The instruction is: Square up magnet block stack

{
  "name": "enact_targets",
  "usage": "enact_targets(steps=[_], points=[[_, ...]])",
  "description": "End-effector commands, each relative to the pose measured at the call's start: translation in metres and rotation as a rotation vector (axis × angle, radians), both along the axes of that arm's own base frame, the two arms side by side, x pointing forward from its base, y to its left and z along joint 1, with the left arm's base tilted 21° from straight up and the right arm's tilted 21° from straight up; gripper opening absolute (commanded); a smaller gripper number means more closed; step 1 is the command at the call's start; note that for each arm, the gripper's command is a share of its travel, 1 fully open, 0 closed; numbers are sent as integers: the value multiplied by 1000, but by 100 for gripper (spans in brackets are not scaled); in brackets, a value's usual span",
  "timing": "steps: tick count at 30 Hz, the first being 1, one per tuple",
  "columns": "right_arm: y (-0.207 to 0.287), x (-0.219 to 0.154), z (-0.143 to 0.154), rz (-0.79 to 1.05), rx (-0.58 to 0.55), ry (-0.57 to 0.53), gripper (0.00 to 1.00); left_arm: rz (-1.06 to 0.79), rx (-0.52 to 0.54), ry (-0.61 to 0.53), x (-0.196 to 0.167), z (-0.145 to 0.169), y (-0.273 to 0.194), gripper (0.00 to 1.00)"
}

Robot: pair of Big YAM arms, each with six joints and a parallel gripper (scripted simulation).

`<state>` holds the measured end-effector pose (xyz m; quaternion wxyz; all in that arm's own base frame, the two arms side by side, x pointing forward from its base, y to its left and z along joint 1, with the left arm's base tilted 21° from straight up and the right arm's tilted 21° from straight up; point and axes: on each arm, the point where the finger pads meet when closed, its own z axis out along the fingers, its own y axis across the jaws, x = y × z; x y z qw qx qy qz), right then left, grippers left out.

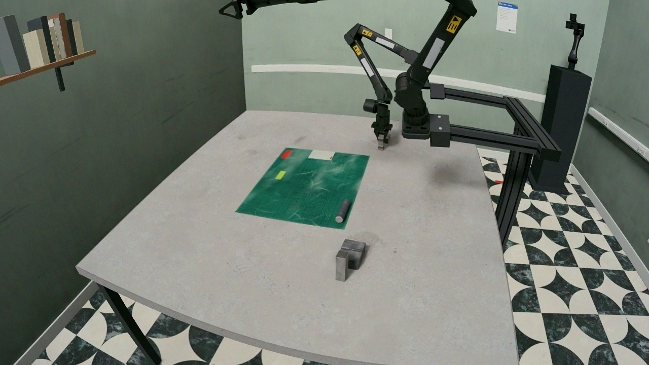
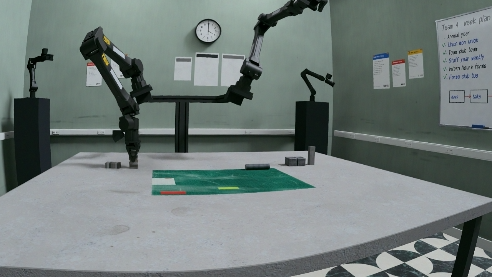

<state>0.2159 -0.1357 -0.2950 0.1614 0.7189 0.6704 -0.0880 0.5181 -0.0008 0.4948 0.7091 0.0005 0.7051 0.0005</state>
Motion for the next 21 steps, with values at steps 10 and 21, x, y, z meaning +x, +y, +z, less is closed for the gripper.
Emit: enact_targets(steps=[10, 21], points=[[-3, -3, 3, -14, 0, 2, 28, -15, 12, -55, -3, 24, -9, 100], [-3, -3, 3, -13, 0, 2, 60, -15, 12, -55, -3, 24, -9, 100]])
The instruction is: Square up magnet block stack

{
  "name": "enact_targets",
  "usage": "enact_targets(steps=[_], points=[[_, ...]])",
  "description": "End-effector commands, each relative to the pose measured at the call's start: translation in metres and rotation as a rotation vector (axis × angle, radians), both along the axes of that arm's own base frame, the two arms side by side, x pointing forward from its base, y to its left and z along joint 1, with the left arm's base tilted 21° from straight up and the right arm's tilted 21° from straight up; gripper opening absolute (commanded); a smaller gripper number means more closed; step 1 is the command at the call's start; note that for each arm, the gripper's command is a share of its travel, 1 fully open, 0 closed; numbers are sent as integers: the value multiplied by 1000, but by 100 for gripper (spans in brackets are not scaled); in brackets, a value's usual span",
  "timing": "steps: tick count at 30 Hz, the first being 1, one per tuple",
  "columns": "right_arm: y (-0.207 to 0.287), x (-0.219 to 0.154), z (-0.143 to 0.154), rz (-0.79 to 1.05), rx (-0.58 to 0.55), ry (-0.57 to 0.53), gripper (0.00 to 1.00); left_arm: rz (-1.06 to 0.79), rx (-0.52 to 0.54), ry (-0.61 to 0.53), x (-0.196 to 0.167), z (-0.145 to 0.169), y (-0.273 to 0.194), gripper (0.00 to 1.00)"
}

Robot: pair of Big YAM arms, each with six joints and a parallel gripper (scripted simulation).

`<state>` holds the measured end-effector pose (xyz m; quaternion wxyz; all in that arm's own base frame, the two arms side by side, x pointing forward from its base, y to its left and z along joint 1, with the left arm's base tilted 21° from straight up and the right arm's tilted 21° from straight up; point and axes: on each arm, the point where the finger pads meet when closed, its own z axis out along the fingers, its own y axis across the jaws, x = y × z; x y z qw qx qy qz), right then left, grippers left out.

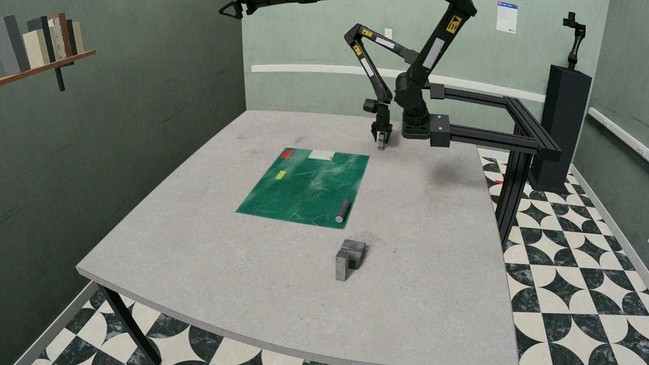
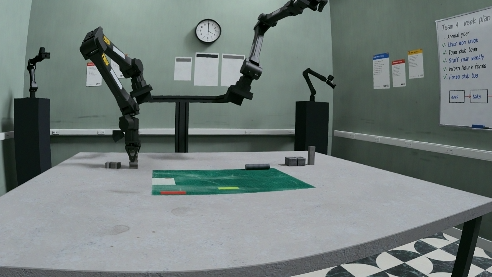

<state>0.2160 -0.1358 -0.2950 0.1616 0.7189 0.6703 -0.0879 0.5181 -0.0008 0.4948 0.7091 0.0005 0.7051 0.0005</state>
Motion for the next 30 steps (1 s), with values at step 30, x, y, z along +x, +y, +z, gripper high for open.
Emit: enact_targets(steps=[30], points=[[6, -7, 13, -4, 3, 10, 60, -15, 12, -55, -3, 24, -9, 100]])
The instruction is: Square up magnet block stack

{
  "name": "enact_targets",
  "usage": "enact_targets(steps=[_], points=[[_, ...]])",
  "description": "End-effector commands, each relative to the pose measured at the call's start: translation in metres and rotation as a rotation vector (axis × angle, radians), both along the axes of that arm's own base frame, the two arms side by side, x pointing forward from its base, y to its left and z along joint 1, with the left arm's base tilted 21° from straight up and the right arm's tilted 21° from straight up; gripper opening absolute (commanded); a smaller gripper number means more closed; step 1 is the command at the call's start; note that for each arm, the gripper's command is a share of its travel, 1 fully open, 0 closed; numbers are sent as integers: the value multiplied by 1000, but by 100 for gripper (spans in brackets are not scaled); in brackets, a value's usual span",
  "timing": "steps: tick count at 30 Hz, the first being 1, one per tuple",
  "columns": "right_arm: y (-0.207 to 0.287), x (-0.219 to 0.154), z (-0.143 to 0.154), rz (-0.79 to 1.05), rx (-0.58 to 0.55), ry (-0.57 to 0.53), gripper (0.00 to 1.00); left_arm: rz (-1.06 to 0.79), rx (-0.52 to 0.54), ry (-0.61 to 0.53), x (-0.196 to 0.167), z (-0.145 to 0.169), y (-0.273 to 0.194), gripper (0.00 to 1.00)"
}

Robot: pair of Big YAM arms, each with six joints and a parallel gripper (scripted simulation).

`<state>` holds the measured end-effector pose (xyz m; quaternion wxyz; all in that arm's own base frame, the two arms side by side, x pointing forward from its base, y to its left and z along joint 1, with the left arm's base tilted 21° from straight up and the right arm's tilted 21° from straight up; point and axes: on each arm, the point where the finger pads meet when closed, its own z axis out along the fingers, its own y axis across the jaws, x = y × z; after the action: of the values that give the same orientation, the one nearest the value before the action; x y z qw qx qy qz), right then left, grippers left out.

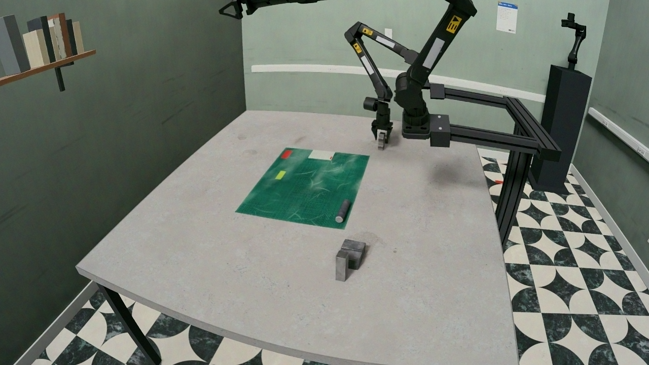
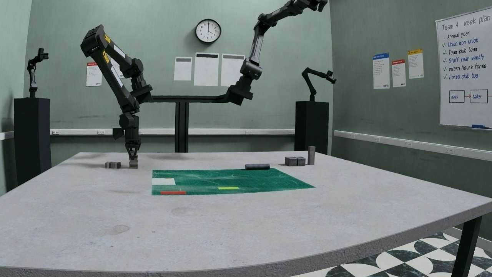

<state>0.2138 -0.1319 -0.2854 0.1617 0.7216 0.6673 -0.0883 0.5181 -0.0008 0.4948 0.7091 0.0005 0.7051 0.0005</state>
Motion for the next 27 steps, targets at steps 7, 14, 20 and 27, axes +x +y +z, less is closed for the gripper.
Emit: enact_targets(steps=[7, 14, 20, 27], points=[[3, -5, 1, -2, 5, 9, 31, -15, 12, -55, -3, 24, -9, 100], [3, -5, 1, 2, 5, 11, 31, -15, 12, -55, -3, 24, -9, 100], [3, -5, 1, 2, 5, 11, 31, -15, 12, -55, -3, 24, -9, 100], [3, -5, 1, 2, 5, 11, 30, -15, 12, -55, -3, 24, -9, 100]])
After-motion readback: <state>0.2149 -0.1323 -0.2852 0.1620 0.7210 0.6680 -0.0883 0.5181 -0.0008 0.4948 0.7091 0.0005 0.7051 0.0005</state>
